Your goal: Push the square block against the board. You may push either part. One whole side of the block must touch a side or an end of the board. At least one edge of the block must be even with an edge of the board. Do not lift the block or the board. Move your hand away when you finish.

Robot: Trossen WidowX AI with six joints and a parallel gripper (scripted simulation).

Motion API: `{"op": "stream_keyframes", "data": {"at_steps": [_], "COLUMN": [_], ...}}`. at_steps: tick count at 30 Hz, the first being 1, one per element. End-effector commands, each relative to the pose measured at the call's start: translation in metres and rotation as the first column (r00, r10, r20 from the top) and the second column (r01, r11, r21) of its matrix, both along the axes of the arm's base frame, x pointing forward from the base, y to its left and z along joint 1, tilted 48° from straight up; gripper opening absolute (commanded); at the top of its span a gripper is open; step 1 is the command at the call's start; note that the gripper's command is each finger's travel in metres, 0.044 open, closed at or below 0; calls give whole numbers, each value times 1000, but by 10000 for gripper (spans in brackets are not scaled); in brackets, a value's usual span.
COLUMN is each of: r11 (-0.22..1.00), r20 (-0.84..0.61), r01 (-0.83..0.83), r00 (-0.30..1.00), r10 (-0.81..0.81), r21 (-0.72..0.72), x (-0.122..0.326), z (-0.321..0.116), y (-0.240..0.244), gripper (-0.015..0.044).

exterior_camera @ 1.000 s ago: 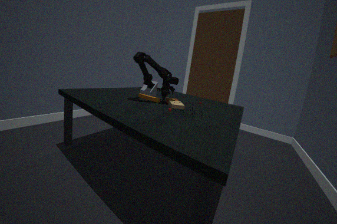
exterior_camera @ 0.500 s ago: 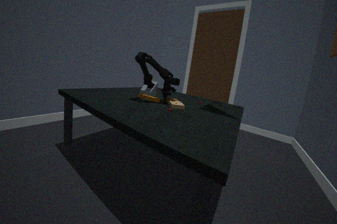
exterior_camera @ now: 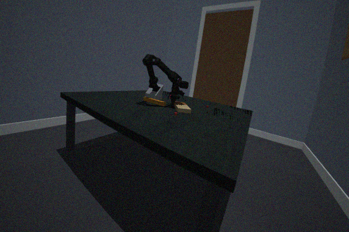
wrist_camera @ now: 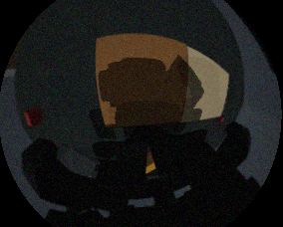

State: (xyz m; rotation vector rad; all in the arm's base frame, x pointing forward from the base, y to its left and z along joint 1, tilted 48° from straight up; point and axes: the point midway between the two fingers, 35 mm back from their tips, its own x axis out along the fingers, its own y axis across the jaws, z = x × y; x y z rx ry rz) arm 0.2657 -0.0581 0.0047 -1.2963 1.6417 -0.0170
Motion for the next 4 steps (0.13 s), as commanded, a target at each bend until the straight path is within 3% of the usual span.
{"op": "stream_keyframes", "data": {"at_steps": [1, 4], "r11": [1000, 1000], "r20": [8, 8], "r01": [3, 3], "r00": [1000, 1000], "r10": [-3, -3], "r21": [6, 6], "x": [3, 1], "z": [-1, 2], "y": [1, -1], "gripper": [0, 0]}}
